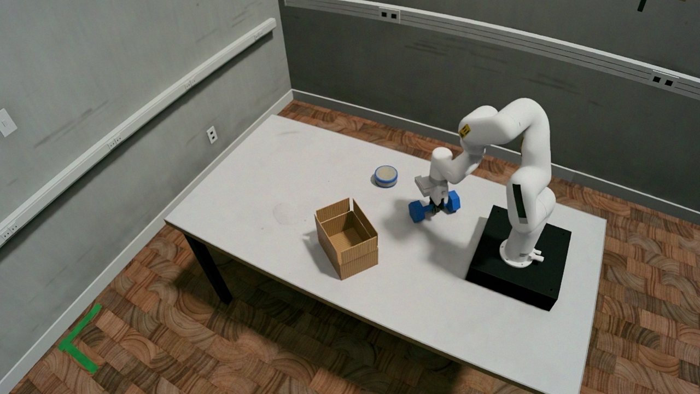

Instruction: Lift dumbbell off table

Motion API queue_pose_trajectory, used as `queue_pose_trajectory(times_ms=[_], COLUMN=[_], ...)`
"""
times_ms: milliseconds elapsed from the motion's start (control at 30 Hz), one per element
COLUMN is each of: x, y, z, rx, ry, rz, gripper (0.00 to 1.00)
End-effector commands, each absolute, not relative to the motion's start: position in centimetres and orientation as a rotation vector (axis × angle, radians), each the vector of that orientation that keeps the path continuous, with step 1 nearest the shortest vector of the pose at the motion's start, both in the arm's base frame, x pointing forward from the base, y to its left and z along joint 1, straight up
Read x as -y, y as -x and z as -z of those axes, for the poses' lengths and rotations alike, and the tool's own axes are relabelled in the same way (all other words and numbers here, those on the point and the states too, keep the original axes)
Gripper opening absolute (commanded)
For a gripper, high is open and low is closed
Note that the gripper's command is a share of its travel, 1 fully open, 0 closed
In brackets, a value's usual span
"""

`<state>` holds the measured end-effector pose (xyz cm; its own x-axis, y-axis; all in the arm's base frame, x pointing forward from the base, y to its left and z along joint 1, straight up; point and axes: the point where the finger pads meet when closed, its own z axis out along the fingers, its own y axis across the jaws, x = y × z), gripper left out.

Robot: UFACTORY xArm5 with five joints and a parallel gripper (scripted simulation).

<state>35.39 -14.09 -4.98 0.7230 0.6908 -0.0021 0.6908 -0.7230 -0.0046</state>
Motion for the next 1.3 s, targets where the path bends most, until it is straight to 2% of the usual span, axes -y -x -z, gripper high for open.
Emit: queue_pose_trajectory(times_ms=[0, 633, 1267], x=[14.2, 14.2, 14.2], y=[-35.6, -35.7, -35.6], z=[4.6, 2.1, -3.3], rx=[1.169, 1.169, 1.169], ry=[2.916, 2.916, 2.916], rz=[0.000, 0.000, 0.001], gripper=[0.00, 0.00, 0.00])
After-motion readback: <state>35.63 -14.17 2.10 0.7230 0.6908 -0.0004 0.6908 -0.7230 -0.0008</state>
